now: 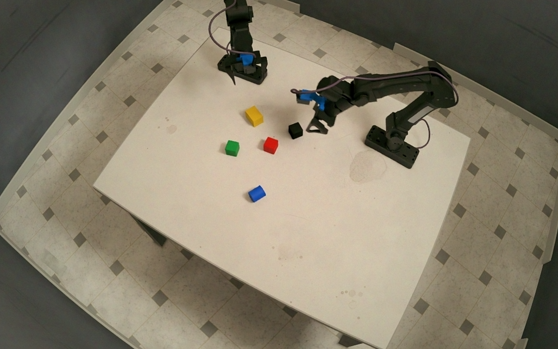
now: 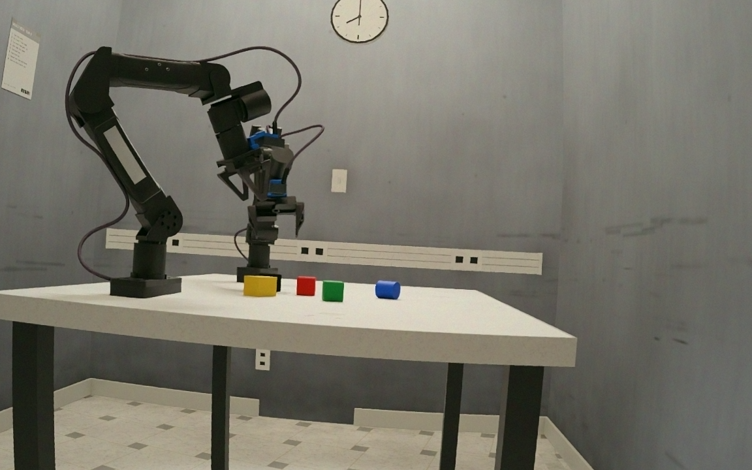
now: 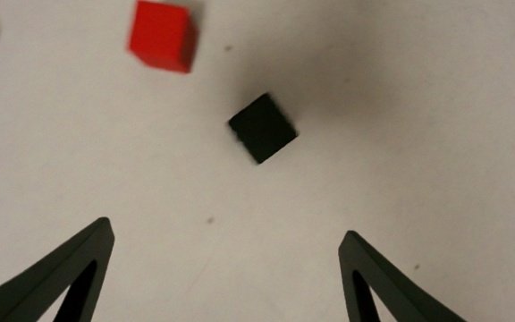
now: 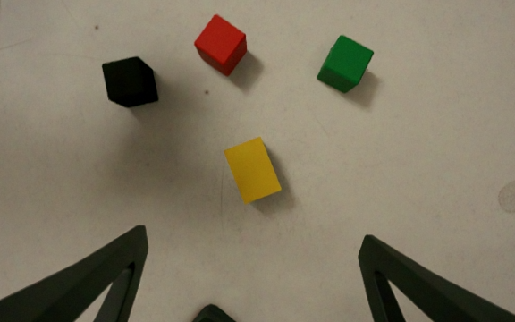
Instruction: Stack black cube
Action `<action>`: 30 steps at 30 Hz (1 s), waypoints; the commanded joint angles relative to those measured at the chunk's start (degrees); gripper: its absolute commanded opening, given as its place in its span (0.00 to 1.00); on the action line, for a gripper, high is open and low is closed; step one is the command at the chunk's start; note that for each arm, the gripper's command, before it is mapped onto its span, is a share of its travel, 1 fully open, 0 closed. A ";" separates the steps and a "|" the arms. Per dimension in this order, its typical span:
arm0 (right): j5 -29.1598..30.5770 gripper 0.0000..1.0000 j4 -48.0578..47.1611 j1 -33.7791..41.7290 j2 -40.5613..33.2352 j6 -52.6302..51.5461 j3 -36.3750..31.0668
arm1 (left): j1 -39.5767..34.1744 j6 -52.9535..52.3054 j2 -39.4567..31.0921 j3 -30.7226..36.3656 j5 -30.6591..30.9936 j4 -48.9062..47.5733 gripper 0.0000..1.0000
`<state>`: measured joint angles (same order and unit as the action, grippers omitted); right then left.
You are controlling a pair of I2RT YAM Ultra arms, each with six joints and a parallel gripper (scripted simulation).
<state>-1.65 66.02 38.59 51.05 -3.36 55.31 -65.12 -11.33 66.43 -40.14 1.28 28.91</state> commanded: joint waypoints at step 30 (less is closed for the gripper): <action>-2.45 1.00 -9.97 -5.29 2.26 3.56 -2.79 | -1.43 3.91 -3.69 1.85 -3.89 -11.16 1.00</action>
<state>-3.40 62.89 35.88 50.96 -1.02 54.63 -67.81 -7.86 67.99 -39.44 -2.13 22.11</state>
